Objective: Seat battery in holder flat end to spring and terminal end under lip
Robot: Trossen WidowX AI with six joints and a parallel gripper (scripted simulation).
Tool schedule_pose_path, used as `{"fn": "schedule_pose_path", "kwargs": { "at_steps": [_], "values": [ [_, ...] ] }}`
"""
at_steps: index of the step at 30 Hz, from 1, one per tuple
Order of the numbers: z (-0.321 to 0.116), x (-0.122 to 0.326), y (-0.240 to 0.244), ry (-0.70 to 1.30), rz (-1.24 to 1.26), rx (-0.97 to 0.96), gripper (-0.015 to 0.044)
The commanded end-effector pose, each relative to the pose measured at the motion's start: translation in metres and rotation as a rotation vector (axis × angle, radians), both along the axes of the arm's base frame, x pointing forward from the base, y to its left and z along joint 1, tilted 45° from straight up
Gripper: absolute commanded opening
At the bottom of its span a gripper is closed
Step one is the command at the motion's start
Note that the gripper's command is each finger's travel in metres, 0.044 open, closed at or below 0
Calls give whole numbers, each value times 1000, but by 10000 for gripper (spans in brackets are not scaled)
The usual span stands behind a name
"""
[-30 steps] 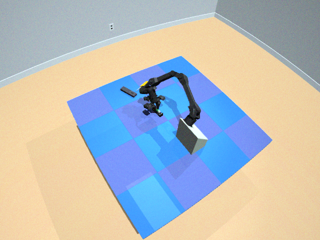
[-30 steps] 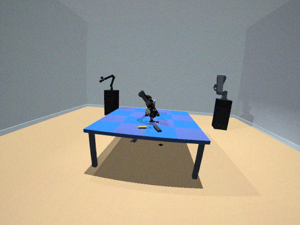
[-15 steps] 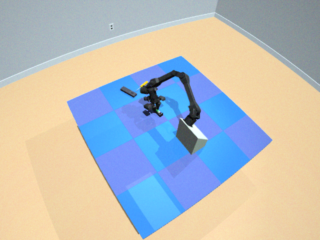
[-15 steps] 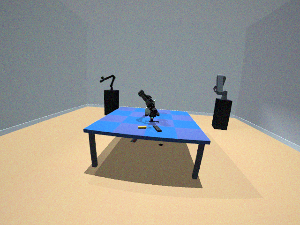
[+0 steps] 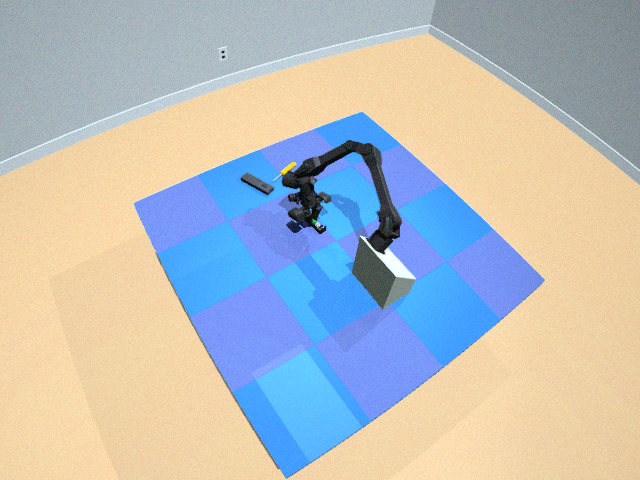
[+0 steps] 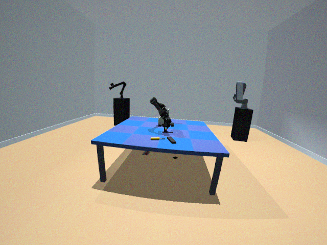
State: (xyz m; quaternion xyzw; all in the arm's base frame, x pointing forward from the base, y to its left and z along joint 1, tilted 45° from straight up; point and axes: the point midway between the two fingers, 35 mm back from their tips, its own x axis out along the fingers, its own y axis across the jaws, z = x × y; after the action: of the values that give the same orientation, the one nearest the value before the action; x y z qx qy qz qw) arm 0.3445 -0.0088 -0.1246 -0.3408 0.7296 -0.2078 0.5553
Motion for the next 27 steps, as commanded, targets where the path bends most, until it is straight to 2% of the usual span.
{"fn": "schedule_pose_path", "kwargs": {
  "at_steps": [1,27],
  "values": [
    [-2,3,0,-21,16,12,63],
    [-1,-2,-5,-78,76,41,63]
  ]
}}
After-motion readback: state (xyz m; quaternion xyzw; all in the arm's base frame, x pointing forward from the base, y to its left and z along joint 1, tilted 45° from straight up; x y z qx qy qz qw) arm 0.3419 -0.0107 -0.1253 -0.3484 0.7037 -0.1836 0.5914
